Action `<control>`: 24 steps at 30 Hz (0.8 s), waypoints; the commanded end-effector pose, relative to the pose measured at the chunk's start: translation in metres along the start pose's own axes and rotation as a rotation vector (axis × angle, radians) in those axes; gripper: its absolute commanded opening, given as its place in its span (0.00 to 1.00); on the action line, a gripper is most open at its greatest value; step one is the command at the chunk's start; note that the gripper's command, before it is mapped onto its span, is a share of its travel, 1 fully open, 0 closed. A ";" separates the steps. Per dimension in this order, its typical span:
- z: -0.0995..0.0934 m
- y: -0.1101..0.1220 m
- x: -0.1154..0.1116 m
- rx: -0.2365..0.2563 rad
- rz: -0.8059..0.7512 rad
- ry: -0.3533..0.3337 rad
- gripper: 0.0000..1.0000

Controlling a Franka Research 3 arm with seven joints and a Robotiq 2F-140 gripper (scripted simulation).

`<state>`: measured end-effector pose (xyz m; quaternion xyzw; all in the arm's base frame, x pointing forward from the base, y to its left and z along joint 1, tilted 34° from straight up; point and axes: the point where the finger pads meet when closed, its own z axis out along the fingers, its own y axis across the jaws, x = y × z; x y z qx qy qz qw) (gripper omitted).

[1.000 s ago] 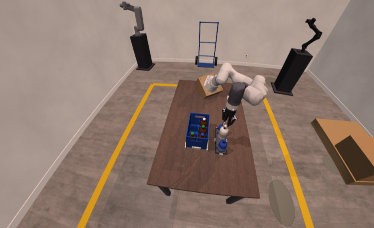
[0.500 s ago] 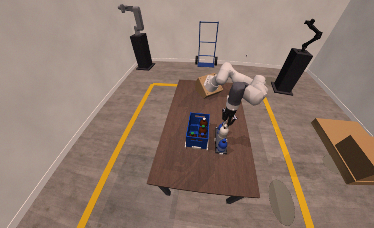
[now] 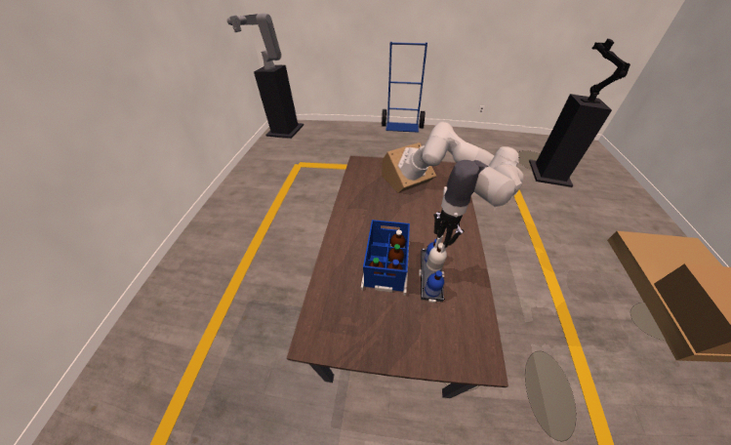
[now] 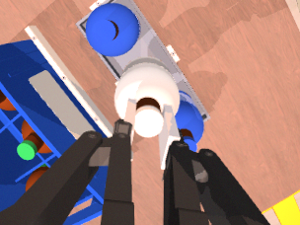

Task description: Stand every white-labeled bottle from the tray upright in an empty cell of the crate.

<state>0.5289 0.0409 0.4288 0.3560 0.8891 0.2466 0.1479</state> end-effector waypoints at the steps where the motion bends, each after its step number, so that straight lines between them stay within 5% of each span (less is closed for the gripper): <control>1: -0.004 0.000 -0.001 -0.002 -0.003 -0.004 0.00; 24: -0.010 0.000 -0.001 -0.002 -0.003 -0.004 0.00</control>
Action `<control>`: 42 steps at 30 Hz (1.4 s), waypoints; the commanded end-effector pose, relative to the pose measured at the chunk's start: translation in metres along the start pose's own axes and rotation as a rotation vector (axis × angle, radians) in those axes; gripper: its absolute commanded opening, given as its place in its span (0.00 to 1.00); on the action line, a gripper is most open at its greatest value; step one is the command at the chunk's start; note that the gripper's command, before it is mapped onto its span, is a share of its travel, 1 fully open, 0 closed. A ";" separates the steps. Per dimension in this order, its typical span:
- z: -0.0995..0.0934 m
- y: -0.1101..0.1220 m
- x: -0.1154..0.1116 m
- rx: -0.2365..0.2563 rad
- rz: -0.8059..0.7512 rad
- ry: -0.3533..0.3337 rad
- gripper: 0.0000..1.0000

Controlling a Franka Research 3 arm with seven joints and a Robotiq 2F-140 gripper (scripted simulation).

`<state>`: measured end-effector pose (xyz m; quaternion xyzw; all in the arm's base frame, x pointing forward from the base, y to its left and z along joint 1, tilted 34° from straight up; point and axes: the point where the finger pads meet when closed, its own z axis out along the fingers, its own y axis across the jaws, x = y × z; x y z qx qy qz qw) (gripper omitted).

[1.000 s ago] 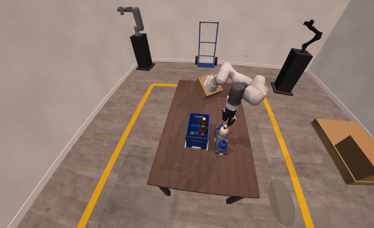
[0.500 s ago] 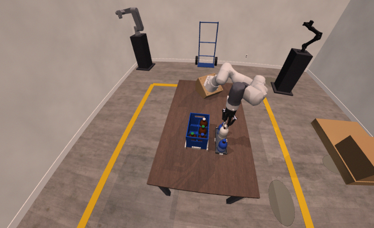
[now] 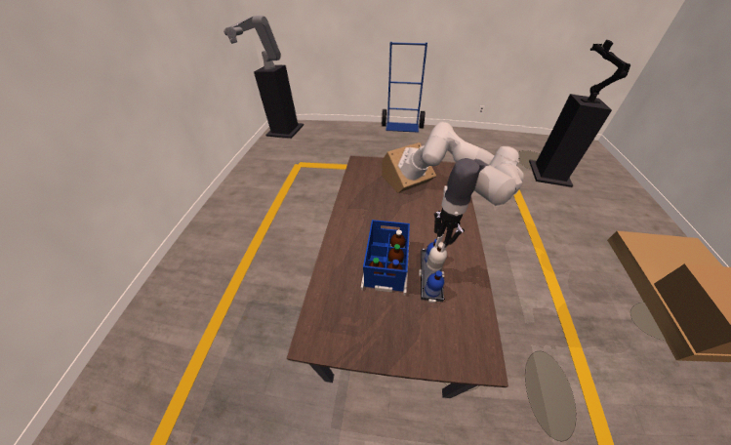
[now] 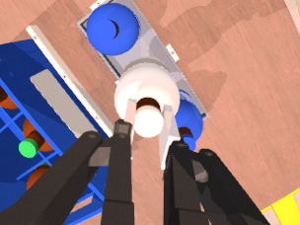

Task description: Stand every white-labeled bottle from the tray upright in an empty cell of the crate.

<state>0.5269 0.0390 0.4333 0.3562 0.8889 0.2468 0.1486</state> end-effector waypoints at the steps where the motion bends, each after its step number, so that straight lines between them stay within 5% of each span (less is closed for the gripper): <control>1: -0.006 0.000 -0.001 -0.001 -0.004 -0.003 0.00; 42: -0.039 -0.001 -0.001 -0.001 -0.004 -0.003 0.00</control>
